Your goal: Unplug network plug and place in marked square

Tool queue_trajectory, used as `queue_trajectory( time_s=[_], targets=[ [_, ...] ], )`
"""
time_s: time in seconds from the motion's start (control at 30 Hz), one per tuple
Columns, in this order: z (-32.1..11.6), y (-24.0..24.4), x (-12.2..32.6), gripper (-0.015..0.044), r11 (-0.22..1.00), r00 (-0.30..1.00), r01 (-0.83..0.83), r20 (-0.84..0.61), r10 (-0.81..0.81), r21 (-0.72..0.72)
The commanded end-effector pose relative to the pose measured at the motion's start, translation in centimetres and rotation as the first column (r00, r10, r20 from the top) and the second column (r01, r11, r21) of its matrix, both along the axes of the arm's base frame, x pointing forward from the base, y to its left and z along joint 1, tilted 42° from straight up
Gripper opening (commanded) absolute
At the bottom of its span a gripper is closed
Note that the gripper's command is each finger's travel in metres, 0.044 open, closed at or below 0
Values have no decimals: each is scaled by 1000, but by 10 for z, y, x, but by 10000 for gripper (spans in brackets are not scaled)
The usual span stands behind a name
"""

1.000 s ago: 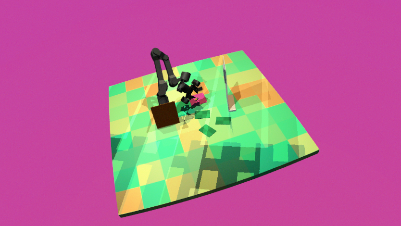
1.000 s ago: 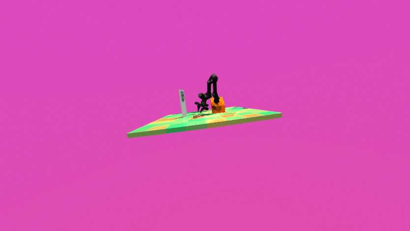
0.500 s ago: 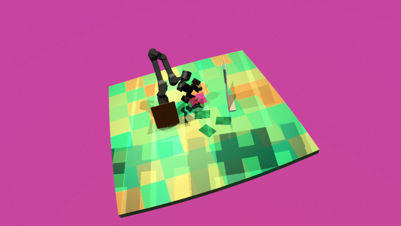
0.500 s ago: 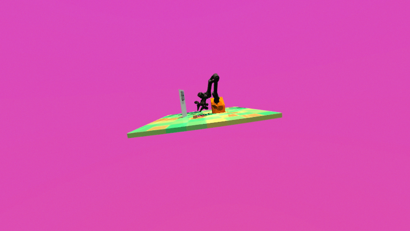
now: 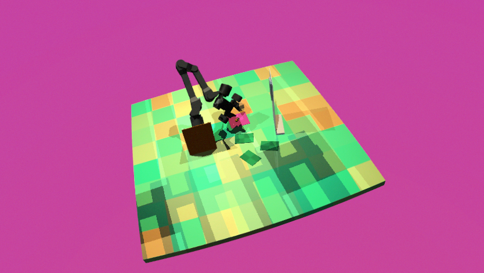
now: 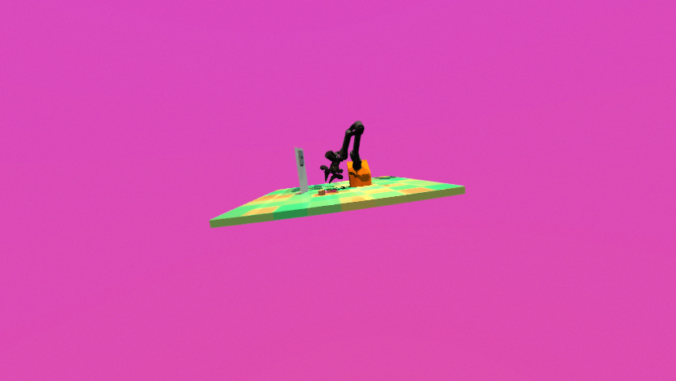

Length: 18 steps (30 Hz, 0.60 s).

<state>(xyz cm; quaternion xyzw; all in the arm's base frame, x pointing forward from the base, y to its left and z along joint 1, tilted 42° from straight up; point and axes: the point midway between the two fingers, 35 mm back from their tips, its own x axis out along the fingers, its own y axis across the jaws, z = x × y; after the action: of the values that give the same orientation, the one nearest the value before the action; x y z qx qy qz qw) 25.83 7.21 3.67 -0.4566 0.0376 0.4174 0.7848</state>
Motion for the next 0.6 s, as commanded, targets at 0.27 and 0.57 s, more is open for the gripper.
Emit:
queue_trajectory(
  time_s=[0.27, 0.57],
  targets=[
    [8, -6, 0, 156, 1000, 1000, -5, 8, 5, -2],
    [13, -11, -1, 156, 1000, 1000, -5, 7, 5, -2]
  ],
)
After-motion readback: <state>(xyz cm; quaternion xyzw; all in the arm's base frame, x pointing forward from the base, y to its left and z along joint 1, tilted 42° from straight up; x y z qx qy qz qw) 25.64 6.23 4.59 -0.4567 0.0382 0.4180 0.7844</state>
